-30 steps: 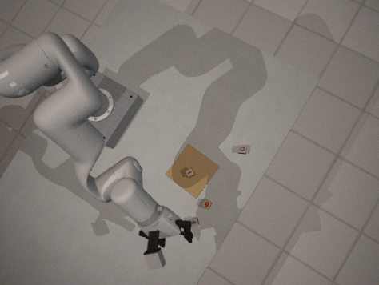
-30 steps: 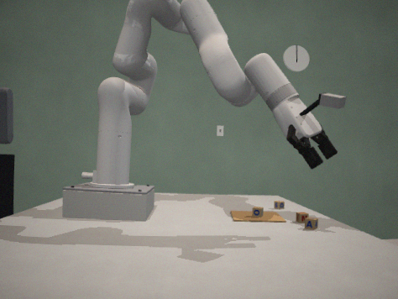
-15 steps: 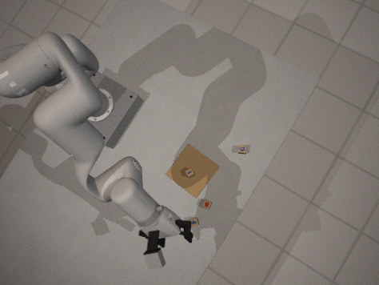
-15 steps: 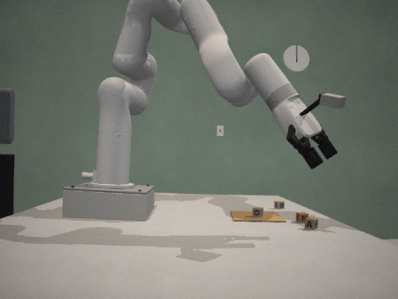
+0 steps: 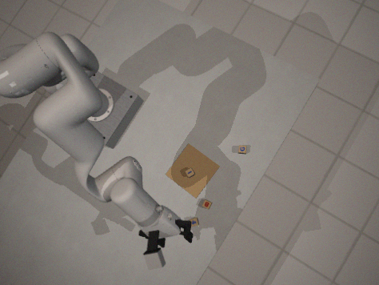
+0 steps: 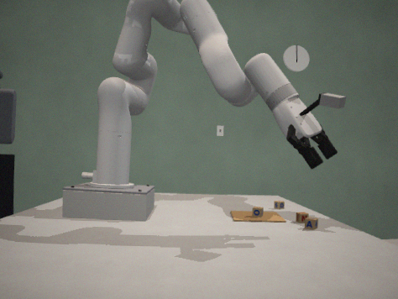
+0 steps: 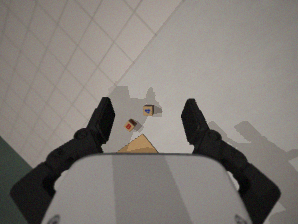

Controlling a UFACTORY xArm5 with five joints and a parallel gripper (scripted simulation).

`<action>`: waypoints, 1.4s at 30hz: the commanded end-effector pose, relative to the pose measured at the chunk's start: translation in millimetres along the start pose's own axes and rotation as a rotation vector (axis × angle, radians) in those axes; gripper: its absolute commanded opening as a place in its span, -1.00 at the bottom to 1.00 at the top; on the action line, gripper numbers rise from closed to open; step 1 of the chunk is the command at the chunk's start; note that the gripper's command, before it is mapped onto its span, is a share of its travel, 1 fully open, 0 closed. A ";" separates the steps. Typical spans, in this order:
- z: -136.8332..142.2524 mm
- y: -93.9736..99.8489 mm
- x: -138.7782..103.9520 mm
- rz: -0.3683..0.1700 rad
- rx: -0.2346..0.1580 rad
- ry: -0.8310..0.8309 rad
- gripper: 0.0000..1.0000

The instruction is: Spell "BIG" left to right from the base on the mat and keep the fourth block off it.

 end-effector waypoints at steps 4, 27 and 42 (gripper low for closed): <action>-0.9 0.8 1.3 0.003 0.002 0.000 1.00; -43.7 -15.1 -20.5 -0.226 -0.073 0.365 1.00; -81.7 -14.8 -47.8 -0.466 -0.099 0.722 1.00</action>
Point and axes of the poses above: the point where the finger pads meet when closed, its own y axis back along the fingers, its own z axis across the jaws, x = y × z, the point moved 10 cm from there along y, back along the fingers, and after that the axes turned 9 degrees about -y, right-handed, at the moved point
